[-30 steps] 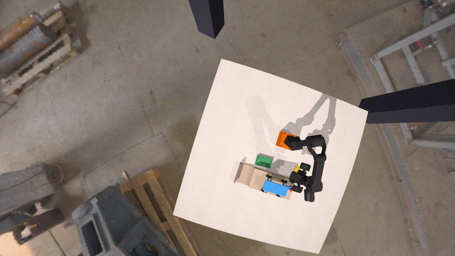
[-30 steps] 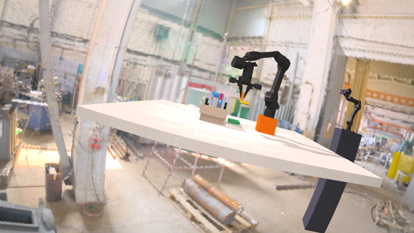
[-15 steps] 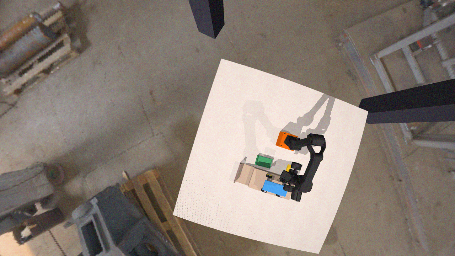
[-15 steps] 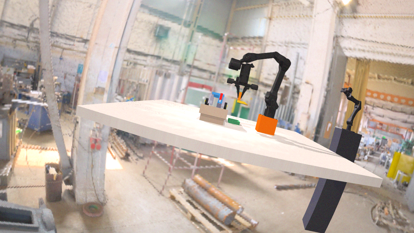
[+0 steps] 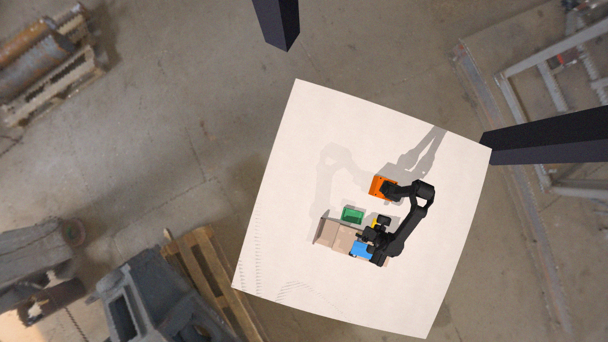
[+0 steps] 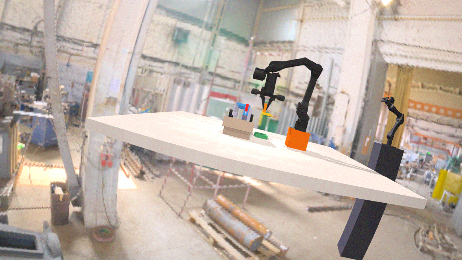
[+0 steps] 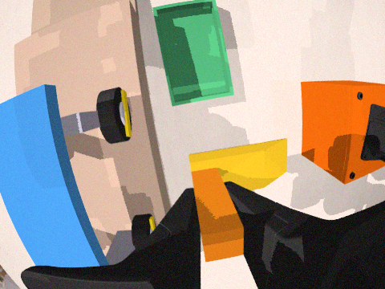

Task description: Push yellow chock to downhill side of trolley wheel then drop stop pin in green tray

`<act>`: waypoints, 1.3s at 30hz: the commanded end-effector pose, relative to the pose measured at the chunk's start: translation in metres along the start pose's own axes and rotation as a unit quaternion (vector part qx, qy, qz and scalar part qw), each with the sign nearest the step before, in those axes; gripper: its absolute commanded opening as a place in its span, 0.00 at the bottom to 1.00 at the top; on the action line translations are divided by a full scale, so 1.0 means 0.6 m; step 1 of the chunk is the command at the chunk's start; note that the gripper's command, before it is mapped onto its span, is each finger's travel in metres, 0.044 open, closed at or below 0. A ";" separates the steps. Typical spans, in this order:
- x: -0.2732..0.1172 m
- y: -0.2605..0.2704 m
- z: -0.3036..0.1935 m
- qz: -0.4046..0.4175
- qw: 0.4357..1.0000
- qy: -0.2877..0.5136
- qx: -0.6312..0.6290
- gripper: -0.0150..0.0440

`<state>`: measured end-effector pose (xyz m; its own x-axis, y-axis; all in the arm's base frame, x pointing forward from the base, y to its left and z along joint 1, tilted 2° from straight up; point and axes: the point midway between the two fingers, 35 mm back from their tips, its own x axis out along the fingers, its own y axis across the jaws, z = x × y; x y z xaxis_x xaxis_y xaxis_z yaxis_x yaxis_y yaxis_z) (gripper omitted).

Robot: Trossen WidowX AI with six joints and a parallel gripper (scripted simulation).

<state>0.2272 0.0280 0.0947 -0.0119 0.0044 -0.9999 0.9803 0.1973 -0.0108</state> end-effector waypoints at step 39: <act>0.006 0.050 0.235 0.002 0.997 -0.005 0.074 0.25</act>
<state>0.2823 -0.1024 0.0884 -0.0067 -0.0064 -1.0000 0.9924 0.1232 -0.0074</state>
